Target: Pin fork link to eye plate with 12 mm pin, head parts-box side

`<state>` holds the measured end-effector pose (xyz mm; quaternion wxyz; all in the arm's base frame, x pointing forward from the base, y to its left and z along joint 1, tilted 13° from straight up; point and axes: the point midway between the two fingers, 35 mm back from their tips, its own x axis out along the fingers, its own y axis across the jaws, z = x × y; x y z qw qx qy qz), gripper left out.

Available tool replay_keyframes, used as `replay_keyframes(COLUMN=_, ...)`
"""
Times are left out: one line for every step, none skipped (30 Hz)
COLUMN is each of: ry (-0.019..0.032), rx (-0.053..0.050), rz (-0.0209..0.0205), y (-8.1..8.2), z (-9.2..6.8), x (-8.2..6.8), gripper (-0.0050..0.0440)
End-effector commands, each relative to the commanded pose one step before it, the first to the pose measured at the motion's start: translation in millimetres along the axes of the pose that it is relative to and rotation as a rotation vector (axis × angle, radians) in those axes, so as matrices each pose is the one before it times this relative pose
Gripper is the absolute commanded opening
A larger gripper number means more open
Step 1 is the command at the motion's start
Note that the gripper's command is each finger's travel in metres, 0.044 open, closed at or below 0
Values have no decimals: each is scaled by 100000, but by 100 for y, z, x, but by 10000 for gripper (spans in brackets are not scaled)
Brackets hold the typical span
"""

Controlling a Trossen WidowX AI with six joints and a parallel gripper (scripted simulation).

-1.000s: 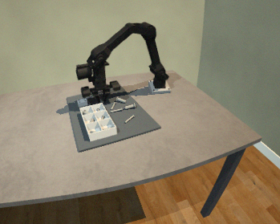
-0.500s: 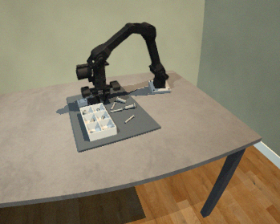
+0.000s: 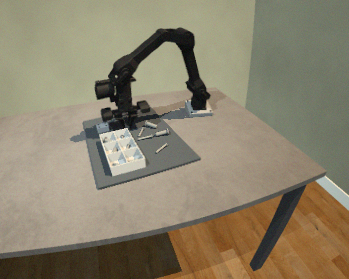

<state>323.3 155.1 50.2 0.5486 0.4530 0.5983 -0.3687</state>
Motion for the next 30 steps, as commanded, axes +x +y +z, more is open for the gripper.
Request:
replay_keyframes(ry=14, rx=352, rz=2494, y=663, z=105, x=-679, gripper=-50)
replay_keyframes(ry=-187, rx=57, rz=-39, y=-4, z=79, x=19, gripper=-50)
replay_keyframes(ry=-189, rx=0, rz=-55, y=-8, z=63, x=25, gripper=-50)
replay_keyframes(ry=-177, rx=-1, rz=-55, y=-8, z=65, x=25, gripper=-50)
replay_keyframes(ry=-112, rx=-5, rz=-39, y=-8, z=57, x=18, gripper=-50)
replay_keyframes(ry=-90, rx=-7, rz=-29, y=-8, z=55, x=14, gripper=-50)
replay_keyframes(ry=0, rx=0, rz=0, y=0, z=0, x=0, gripper=-50)
replay_keyframes(ry=0, rx=0, rz=0, y=0, z=0, x=0, gripper=-50)
replay_keyframes(ry=-72, rx=37, rz=127, y=4, z=49, x=-39, gripper=-50)
replay_keyframes(ry=-11, rx=-87, rz=-123, y=-19, z=49, x=46, gripper=-50)
replay_keyframes(ry=-9, rx=-44, rz=-108, y=-18, z=48, x=41, gripper=-50)
replay_keyframes(ry=80, rx=4, rz=-57, y=-15, z=32, x=22, gripper=-50)
replay_keyframes(ry=71, rx=-1, rz=6, y=-9, z=30, x=0, gripper=-50)
replay_keyframes(ry=63, rx=-4, rz=30, y=-7, z=28, x=-8, gripper=-50)
replay_keyframes(ry=16, rx=29, rz=-6, y=-9, z=34, x=5, gripper=-50)
replay_keyframes(ry=3, rx=30, rz=-57, y=-12, z=34, x=22, gripper=-50)
replay_keyframes(ry=2, rx=18, rz=-66, y=-12, z=30, x=24, gripper=-50)
replay_keyframes(ry=3, rx=22, rz=-40, y=-11, z=25, x=11, gripper=-50)
replay_keyframes(ry=4, rx=22, rz=9, y=-5, z=19, x=-4, gripper=-50)
replay_keyframes(ry=5, rx=30, rz=31, y=-2, z=13, x=-11, gripper=-50)
replay_keyframes(ry=4, rx=12, rz=17, y=-2, z=5, x=-6, gripper=-50)
replay_keyframes(ry=4, rx=-22, rz=-20, y=-5, z=-10, x=7, gripper=-50)
replay_keyframes(ry=2, rx=-17, rz=-26, y=-5, z=-9, x=6, gripper=-50)
replay_keyframes(ry=0, rx=0, rz=0, y=0, z=0, x=0, gripper=-50)
replay_keyframes(ry=0, rx=0, rz=0, y=0, z=0, x=0, gripper=-50)
replay_keyframes(ry=2, rx=17, rz=-18, y=-4, z=-9, x=3, gripper=-50)
replay_keyframes(ry=0, rx=2, rz=-1, y=0, z=1, x=0, gripper=-50)
replay_keyframes(ry=0, rx=0, rz=0, y=0, z=0, x=0, gripper=-50)
replay_keyframes(ry=0, rx=0, rz=0, y=0, z=0, x=0, gripper=-50)
replay_keyframes(ry=0, rx=0, rz=0, y=0, z=0, x=0, gripper=-50)
